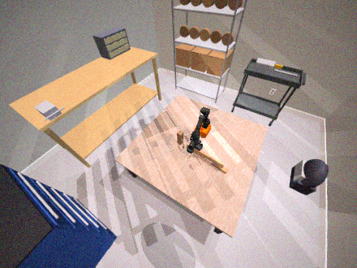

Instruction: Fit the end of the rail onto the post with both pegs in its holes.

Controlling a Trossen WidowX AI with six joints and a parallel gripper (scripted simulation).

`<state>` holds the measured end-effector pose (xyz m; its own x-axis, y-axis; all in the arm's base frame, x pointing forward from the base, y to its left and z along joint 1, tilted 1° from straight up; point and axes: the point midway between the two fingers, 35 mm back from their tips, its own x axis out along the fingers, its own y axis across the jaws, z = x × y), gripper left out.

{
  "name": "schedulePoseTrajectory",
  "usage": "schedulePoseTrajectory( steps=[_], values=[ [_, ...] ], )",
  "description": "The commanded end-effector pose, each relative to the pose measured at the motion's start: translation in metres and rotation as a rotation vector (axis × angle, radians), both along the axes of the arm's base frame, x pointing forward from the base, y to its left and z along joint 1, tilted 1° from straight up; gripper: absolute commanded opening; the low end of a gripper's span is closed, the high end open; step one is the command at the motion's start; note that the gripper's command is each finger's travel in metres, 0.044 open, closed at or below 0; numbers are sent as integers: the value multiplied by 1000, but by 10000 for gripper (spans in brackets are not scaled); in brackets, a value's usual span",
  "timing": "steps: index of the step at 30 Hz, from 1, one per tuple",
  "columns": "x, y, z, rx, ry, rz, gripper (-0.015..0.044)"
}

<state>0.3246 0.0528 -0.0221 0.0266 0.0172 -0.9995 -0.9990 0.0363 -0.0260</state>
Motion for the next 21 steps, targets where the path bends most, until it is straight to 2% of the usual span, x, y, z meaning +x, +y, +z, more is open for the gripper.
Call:
schedulePoseTrajectory(
  steps=[1,7,14,15,21],
  values=[
    [-2,0,-2,3,6,-4,230],
    [-2,0,-2,3,6,-4,72],
    [-2,0,-2,3,6,-4,26],
    [-2,0,-2,3,6,-4,0],
    [-2,0,-2,3,6,-4,0]
  ],
)
